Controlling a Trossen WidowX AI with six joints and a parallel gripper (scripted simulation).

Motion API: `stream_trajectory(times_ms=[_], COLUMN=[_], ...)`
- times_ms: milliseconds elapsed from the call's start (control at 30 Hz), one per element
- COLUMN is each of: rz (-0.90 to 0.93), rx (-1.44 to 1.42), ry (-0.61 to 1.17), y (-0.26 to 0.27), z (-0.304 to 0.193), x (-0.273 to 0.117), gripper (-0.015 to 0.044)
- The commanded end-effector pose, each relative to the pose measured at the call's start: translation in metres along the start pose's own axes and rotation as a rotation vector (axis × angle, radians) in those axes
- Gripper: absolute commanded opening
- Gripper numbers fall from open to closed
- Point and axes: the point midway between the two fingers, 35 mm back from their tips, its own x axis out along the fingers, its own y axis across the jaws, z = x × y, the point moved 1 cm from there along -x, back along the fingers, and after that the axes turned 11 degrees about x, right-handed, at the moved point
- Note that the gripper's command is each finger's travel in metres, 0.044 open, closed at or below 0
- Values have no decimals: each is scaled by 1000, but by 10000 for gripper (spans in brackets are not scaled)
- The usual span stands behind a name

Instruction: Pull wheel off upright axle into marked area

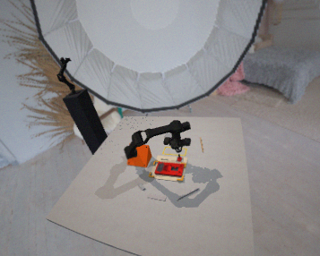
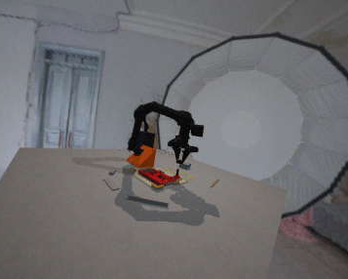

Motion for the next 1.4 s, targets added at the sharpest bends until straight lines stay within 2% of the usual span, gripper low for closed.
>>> stream_trajectory(times_ms=[0, 467, 700, 1067, 1367], rz=[-7, -12, -12, -12, -11], rx=[2, 6, 7, 7, 7], ry=[2, 6, 5, 5, 4], y=[-10, -74, -78, -77, -77], z=[-11, -74, -77, -78, -78], x=[2, -5, -2, 25, 79], gripper=[0, 0, 0, 0, 0])
